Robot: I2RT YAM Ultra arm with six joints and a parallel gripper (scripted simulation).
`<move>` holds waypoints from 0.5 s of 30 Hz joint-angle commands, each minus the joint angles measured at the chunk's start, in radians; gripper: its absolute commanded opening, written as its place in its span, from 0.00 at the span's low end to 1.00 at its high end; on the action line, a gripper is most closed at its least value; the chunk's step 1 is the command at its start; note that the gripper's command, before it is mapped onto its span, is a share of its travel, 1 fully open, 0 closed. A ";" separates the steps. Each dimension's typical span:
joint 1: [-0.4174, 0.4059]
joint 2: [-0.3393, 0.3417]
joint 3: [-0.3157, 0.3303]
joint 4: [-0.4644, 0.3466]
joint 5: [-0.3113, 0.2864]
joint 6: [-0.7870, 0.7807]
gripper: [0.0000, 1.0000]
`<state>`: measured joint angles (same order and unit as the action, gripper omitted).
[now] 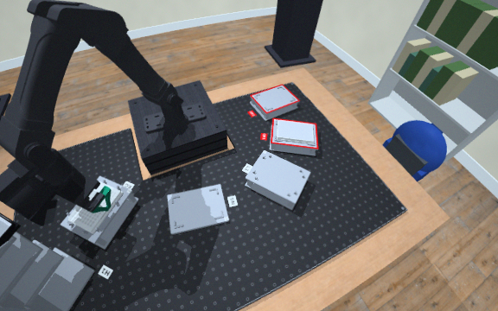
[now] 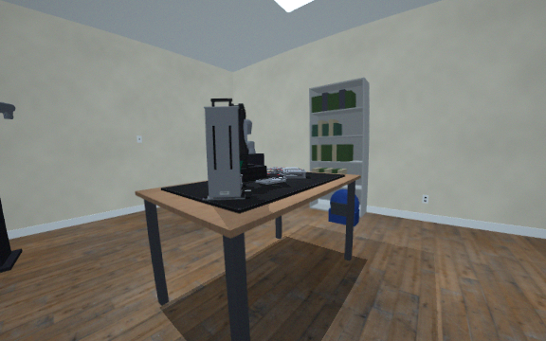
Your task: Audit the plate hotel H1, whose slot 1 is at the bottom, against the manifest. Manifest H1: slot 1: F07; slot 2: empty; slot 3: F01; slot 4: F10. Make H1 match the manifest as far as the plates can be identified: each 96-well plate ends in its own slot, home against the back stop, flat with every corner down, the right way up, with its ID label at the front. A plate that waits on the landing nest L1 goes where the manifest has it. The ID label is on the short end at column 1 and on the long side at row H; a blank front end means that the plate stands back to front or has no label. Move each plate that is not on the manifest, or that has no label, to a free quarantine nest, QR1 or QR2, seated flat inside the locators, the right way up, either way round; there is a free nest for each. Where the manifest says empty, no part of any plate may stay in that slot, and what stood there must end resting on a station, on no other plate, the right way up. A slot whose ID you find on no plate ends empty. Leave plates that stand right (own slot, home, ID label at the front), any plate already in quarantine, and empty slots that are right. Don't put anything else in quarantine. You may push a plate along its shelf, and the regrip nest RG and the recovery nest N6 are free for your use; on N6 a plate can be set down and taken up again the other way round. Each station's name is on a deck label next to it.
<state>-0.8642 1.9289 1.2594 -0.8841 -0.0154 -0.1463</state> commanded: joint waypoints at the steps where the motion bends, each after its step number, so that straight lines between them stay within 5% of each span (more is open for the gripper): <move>1: 0.000 -0.005 0.002 0.027 -0.001 0.002 1.00; 15: 0.001 0.025 -0.028 0.088 -0.001 0.003 1.00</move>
<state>-0.8635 1.9621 1.2266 -0.8192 -0.0154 -0.1455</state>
